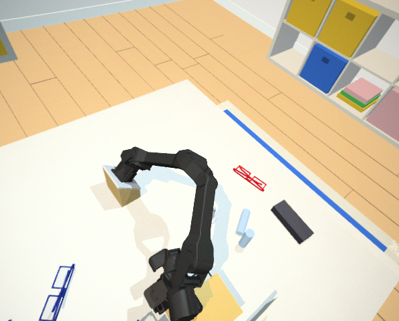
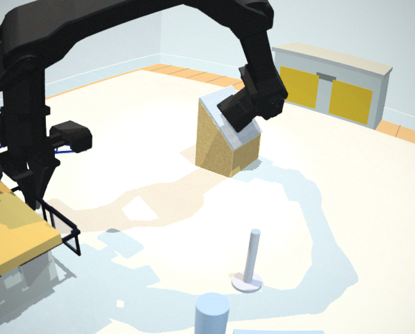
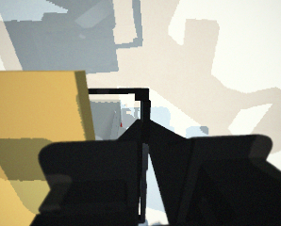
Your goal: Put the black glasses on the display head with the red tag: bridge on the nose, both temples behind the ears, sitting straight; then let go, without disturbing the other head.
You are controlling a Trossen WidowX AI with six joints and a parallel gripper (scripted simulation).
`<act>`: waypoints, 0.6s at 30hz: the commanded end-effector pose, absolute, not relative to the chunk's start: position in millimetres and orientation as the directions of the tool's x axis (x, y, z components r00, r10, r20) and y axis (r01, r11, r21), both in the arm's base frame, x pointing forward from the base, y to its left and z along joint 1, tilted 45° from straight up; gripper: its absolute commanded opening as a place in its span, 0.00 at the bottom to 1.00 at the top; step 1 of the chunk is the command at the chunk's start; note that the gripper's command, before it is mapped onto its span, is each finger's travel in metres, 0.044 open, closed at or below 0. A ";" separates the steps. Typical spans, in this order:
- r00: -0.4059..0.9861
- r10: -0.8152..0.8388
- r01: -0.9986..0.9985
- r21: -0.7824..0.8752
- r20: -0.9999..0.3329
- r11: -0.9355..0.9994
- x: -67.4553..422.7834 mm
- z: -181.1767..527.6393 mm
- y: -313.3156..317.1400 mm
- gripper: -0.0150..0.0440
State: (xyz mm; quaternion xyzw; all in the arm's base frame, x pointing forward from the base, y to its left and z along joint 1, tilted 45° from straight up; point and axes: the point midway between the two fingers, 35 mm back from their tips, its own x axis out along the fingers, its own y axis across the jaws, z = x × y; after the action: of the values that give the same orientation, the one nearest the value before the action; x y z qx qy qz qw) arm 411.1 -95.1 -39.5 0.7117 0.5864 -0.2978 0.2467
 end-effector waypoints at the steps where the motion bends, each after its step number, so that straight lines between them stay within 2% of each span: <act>1: 0.136 0.691 0.981 0.000 -0.710 -0.193 411.5 -39.9 -93.9 0.25; 18: 0.136 0.691 0.981 0.000 -0.710 -0.193 411.5 -39.9 -93.9 0.25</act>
State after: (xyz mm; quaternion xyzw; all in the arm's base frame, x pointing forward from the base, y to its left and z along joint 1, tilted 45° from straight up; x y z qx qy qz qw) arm 411.1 -95.1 -39.5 0.7117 0.5865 -0.2978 0.2466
